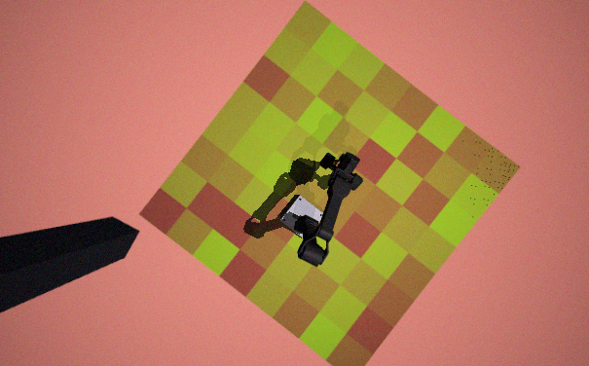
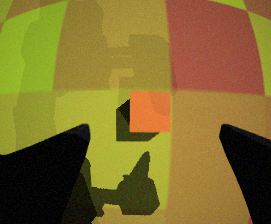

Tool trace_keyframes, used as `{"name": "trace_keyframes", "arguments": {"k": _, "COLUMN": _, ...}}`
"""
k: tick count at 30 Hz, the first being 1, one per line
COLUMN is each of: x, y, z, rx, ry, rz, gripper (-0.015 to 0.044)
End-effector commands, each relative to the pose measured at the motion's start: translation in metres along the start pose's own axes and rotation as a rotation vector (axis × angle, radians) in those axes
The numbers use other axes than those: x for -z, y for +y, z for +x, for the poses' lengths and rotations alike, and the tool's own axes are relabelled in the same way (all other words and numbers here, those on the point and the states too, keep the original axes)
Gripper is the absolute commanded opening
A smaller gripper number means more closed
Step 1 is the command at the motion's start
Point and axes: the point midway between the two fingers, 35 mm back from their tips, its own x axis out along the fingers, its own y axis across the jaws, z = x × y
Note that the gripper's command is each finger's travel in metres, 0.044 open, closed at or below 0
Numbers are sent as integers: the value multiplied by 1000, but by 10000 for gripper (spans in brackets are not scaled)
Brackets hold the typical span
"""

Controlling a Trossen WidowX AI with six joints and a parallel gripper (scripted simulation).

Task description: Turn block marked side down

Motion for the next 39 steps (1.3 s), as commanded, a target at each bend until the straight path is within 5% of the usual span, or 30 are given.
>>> {"name": "trace_keyframes", "arguments": {"k": 1, "x": -13, "y": 1, "z": -2, "rx": -5, "ry": 134, "rz": 4, "gripper": 440}}
{"name": "trace_keyframes", "arguments": {"k": 9, "x": -32, "y": 1, "z": -3, "rx": -8, "ry": 405, "rz": 10, "gripper": 440}}
{"name": "trace_keyframes", "arguments": {"k": 39, "x": -11, "y": 2, "z": 47, "rx": -8, "ry": 411, "rz": 10, "gripper": 440}}
